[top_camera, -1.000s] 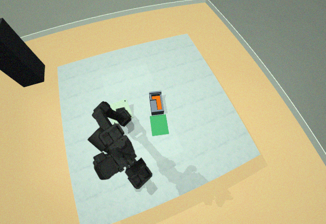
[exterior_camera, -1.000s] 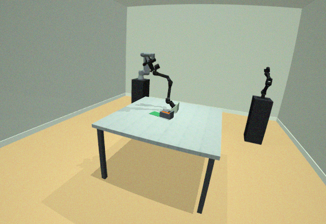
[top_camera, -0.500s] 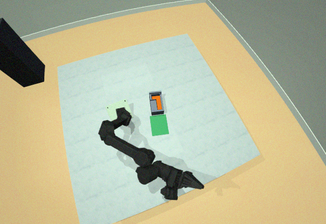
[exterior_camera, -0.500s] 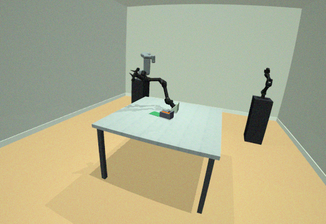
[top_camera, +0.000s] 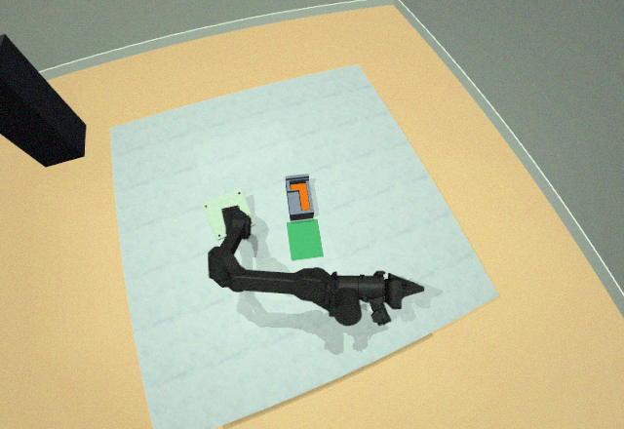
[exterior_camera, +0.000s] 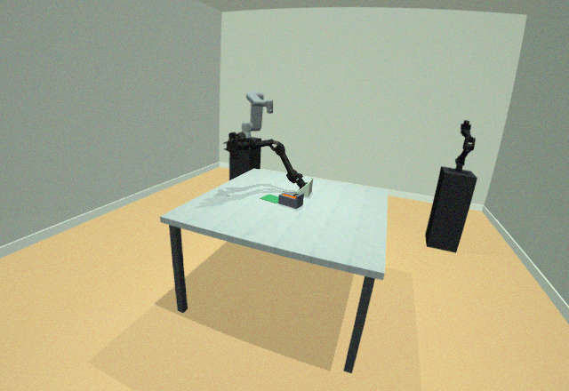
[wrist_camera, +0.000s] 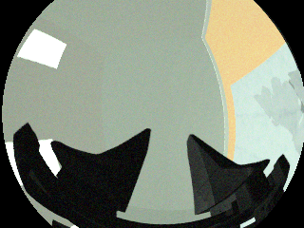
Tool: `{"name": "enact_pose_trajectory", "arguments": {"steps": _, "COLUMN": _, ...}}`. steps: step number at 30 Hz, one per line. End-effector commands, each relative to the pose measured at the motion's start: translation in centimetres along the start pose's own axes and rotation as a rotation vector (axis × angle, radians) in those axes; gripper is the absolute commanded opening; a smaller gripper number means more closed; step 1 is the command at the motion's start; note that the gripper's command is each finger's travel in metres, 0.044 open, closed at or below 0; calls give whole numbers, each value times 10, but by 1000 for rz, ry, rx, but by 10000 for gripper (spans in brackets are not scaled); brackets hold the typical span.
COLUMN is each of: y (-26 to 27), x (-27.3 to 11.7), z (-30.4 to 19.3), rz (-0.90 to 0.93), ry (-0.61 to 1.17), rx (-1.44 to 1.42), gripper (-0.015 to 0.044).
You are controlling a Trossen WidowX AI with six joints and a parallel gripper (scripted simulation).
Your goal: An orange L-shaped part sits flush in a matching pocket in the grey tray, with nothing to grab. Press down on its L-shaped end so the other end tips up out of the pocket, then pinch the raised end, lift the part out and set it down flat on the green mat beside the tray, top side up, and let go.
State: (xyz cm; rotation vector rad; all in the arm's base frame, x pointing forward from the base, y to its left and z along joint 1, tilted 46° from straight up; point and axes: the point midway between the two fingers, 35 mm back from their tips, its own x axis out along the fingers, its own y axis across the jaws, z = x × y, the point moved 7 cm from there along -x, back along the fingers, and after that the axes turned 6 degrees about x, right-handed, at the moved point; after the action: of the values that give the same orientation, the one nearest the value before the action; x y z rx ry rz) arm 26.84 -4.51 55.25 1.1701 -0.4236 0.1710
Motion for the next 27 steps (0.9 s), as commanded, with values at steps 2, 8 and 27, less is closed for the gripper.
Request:
{"name": "enact_pose_trajectory", "arguments": {"steps": 2, "y": -59, "x": 24, "z": -52, "rz": -241, "ry": 127, "rx": 37, "gripper": 180}}
{"name": "enact_pose_trajectory", "arguments": {"steps": 8, "y": -130, "x": 26, "z": -141, "rz": -575, "ry": 355, "rx": -13, "gripper": 180}}
{"name": "enact_pose_trajectory", "arguments": {"steps": 27, "y": -267, "x": -194, "z": -364, "rz": -1537, "ry": 1096, "rx": -1278, "gripper": 180}}
